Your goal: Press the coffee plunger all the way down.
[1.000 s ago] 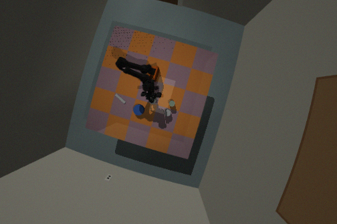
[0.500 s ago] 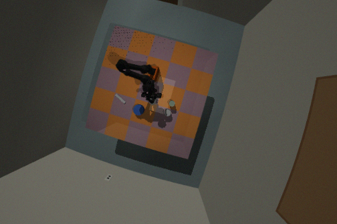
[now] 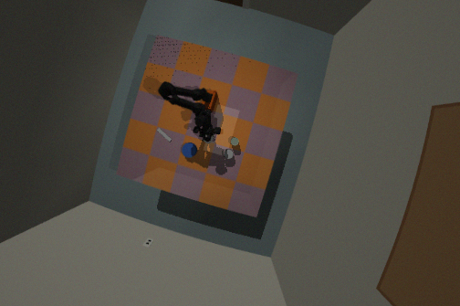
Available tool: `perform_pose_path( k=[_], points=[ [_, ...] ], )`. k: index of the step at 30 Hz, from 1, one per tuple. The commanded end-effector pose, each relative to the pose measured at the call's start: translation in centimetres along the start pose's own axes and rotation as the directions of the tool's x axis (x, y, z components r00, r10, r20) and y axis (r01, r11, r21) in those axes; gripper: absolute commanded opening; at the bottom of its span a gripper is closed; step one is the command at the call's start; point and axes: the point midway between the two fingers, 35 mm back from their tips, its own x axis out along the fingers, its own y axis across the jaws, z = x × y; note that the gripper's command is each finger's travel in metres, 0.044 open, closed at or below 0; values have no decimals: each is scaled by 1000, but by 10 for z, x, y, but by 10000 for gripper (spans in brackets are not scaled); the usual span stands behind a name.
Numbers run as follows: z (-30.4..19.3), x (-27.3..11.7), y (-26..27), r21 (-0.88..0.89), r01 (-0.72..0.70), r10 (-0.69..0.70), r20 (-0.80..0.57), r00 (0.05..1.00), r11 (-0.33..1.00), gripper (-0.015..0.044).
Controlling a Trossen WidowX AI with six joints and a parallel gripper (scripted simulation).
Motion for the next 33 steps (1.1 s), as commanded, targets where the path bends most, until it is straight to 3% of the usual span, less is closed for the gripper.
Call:
perform_pose_path(
  k=[1,21,33],
  points=[
    [-4,2,0,-21,7,-7,-18,1000,1000,122],
    [1,2,1,-6,1,-1,-3,1000,1000,122],
    [1,2,1,-6,1,-1,-3,1000,1000,437]
  ],
)
